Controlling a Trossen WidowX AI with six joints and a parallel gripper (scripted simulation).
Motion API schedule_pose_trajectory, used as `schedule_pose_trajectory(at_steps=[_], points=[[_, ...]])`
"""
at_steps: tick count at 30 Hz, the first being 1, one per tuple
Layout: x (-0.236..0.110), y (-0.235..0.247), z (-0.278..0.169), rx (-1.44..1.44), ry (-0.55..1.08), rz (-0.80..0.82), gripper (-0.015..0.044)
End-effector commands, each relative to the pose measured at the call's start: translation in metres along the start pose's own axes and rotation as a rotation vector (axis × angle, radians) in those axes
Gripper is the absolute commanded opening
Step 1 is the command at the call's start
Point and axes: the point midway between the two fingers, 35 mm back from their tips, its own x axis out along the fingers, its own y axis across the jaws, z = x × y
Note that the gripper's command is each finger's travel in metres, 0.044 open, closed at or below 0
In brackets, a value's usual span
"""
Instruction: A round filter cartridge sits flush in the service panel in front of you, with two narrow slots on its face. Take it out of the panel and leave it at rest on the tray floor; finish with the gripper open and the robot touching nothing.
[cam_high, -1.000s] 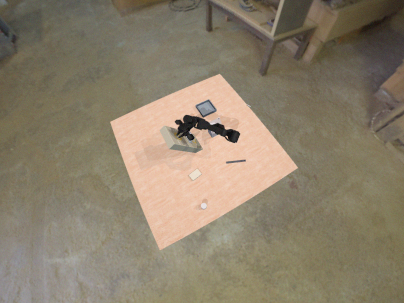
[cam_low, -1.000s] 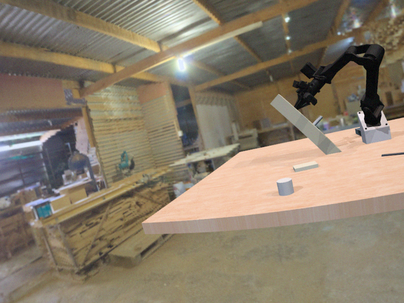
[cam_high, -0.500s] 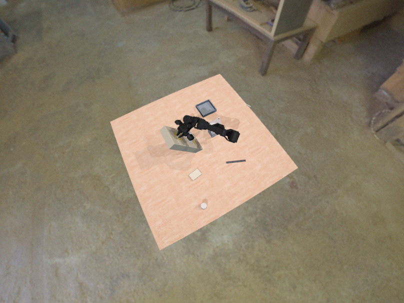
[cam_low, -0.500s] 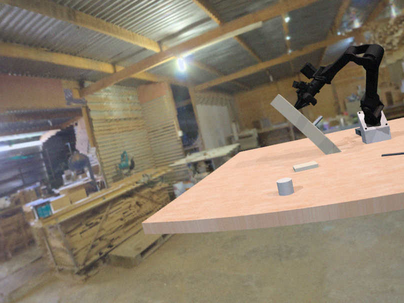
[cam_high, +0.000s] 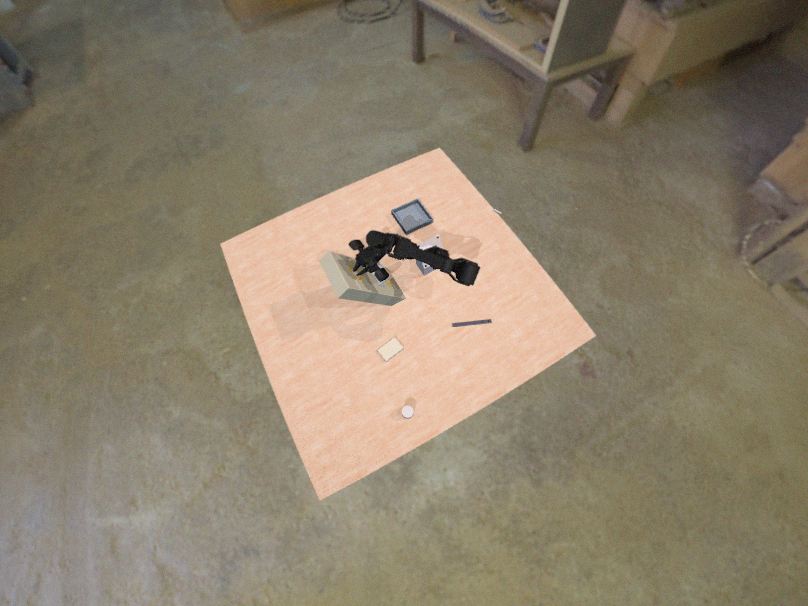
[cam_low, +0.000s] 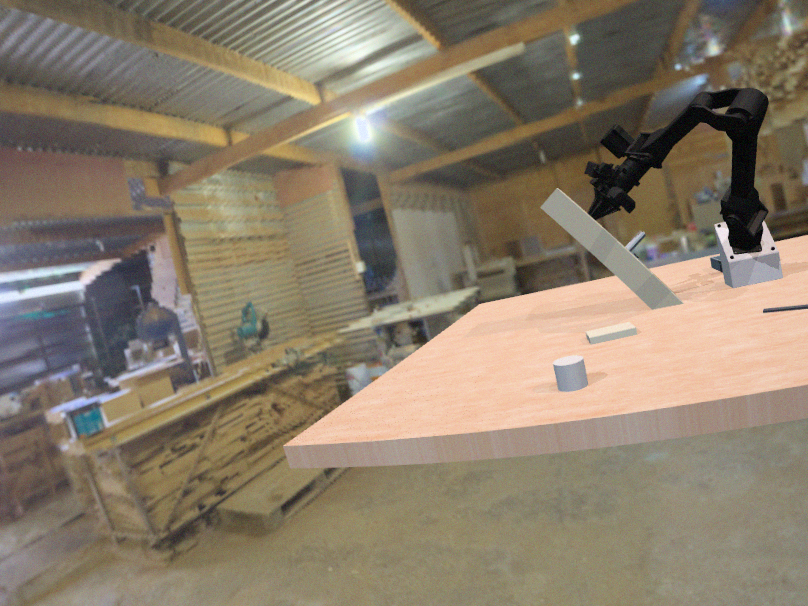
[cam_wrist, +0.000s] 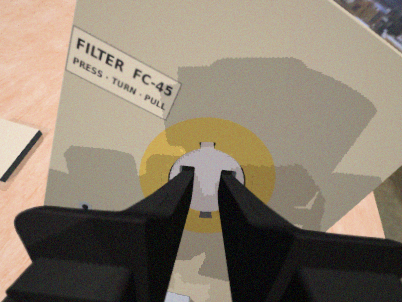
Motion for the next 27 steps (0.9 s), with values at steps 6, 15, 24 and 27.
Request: schedule_pose_trajectory(at_steps=[6,15,24,27], points=[[0.0052,0.0000,-0.0008,-0.295,0.008,-0.004,0.0000],[0.0063,0.0000,-0.0009,-0.605,0.009,-0.003,0.0000],[0.0071,0.0000,-0.0009,-0.919,0.010,-0.001,0.0000],[0.0073,0.0000,-0.0009,-1.024,0.010,-0.001,0.0000]])
